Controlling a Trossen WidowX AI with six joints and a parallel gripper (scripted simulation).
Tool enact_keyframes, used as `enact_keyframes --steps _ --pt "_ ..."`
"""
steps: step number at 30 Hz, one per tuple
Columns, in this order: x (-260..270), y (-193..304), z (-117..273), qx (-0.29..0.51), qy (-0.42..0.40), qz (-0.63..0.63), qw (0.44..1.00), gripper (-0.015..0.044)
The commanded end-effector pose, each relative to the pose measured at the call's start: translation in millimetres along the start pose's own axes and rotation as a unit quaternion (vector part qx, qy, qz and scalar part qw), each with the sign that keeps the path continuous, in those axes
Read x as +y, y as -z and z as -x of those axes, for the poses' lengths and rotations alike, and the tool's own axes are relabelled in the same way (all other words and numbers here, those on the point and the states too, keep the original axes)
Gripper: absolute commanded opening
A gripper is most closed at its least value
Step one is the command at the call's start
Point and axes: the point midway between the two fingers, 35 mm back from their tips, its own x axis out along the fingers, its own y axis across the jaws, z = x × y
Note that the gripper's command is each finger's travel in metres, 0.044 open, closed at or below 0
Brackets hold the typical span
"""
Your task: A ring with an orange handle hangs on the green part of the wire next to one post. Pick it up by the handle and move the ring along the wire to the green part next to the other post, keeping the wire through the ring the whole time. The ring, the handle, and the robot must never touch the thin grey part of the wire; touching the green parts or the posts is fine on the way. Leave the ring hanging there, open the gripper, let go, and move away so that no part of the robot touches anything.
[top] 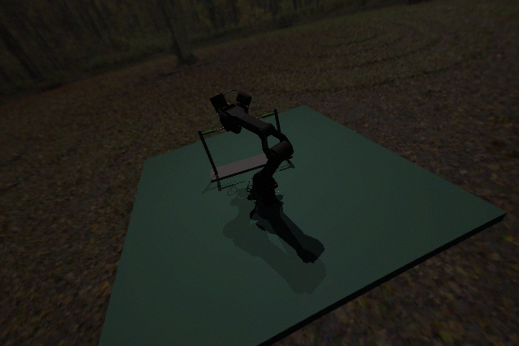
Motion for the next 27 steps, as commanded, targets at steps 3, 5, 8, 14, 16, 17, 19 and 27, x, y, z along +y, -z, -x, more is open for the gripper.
enact_keyframes --steps 3,5,8,14,16,17,19,27 --pt "-6.4 0.8 1.5 -0.006 0.028 0.033 0.999 -0.015" --pt "-7.6 0.7 1.4 -0.008 0.036 0.045 0.998 -0.015" --pt "-9.2 0.5 1.4 -0.01 0.048 0.063 0.997 -0.015" --pt "-12.6 -0.1 1.4 -0.015 0.071 0.098 0.993 -0.015" --pt "-13.7 -0.3 1.4 -0.016 0.079 0.109 0.991 -0.015" --pt "-14.3 -0.5 1.4 -0.017 0.083 0.115 0.99 -0.015" --pt "-15.4 -0.8 1.5 -0.019 0.091 0.127 0.988 -0.015" --pt "-19.7 -2.1 1.9 -0.024 0.122 0.173 0.977 -0.015"
